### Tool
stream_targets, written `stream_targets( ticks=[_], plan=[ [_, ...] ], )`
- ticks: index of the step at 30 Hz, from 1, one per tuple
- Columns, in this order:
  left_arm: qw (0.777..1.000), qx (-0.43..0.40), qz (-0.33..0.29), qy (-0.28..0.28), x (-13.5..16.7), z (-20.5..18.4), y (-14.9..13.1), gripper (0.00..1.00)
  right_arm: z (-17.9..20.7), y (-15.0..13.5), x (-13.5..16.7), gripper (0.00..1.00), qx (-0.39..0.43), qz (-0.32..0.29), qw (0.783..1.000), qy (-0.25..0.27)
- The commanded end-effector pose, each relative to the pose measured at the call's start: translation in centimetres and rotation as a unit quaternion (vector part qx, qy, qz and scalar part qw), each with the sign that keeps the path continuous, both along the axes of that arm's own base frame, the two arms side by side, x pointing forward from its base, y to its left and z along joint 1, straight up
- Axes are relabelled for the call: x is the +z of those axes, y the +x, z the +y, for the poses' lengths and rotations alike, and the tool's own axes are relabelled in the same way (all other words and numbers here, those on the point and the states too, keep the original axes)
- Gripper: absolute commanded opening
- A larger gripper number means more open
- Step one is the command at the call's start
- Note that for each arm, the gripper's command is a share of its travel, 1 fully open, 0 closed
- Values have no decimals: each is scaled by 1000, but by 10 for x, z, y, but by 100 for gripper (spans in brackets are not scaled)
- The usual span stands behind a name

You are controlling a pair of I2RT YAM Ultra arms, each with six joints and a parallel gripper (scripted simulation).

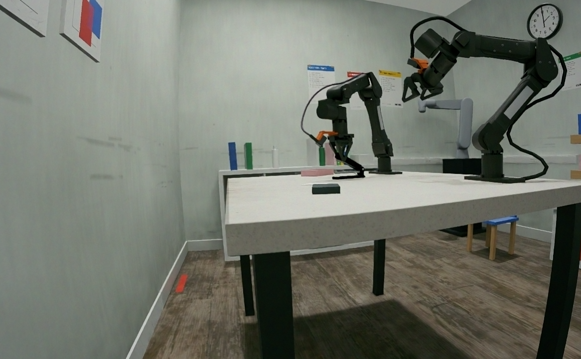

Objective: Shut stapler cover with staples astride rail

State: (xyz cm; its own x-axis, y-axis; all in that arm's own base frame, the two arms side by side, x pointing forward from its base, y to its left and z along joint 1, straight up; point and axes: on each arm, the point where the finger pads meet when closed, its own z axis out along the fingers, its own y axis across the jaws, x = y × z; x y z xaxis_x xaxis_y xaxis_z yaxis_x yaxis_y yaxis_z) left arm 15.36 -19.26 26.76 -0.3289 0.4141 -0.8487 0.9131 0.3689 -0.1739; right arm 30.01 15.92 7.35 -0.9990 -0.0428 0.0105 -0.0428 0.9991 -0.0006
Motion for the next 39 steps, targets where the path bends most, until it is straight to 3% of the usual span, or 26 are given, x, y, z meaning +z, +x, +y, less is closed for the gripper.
stream_targets(
  ticks=[1, 10, 20, 24, 25, 35, 36, 39],
  plan=[
    [1000, -6, -12, -10, 13, -1, -1, 100, 0, 4, 0, 0, 1, 25, 1000, 4],
    [1000, -6, -12, -10, 13, -1, -1, 100, 0, 8, -11, 0, 1, 85, 996, 2],
    [1000, -6, -12, -10, 13, -1, -1, 100, 1, 7, -11, 0, 3, 87, 996, -1],
    [1000, -6, -12, -10, 13, -1, -1, 100, 1, 8, -11, 45, 1, 81, 997, 0],
    [1000, -6, -12, -10, 13, -1, -1, 100, 1, 8, -11, 51, 1, 81, 997, 0],
    [1000, -6, -12, -10, 13, -1, -1, 100, -1, 11, 8, 51, 1, 79, 997, 1],
    [1000, -6, -12, -10, 13, -1, -1, 100, -1, 11, 10, 62, 1, 79, 997, 1],
    [1000, -6, -12, -10, 13, -1, -1, 100, -1, 13, 19, 64, 1, 82, 997, 0]
  ],
)
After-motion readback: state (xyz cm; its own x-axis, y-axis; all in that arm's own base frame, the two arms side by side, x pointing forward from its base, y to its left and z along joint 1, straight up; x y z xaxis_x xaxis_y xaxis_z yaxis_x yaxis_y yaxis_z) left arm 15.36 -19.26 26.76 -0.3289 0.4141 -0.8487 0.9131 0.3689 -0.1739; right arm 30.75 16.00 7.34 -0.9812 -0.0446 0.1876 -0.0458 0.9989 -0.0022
